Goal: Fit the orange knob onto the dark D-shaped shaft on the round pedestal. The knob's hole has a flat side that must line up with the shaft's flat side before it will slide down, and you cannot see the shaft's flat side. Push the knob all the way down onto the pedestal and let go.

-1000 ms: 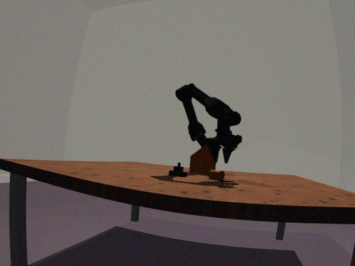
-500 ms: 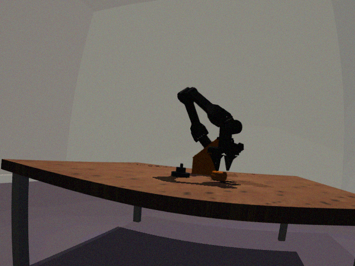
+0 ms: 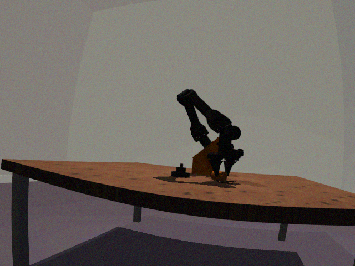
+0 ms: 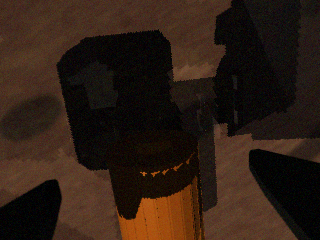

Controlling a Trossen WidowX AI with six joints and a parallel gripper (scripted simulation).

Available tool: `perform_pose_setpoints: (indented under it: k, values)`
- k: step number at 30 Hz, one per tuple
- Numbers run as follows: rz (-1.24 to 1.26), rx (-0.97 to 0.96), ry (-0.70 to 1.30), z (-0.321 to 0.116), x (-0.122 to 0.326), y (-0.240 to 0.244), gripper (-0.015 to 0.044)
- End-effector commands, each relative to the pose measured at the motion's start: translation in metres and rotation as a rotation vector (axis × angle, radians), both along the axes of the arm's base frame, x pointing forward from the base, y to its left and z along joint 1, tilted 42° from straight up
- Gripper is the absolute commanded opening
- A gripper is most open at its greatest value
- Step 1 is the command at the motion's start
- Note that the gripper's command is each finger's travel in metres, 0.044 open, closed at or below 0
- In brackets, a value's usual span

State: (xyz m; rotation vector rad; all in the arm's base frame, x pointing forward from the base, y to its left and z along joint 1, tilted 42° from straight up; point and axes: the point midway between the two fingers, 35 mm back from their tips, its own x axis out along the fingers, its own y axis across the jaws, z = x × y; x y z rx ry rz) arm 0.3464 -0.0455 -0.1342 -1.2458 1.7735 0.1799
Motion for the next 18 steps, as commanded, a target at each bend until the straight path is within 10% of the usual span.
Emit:
perform_pose_setpoints:
  k: [1,12,18]
  values:
    - [0.008,-0.004,0.004,-0.0053,-0.0013,-0.0047,0.0440]
    - [0.008,-0.005,0.004,-0.0070,-0.0016,-0.0064,0.0240]
    - [0.008,-0.005,0.004,-0.0070,-0.0016,-0.0064,0.0240]
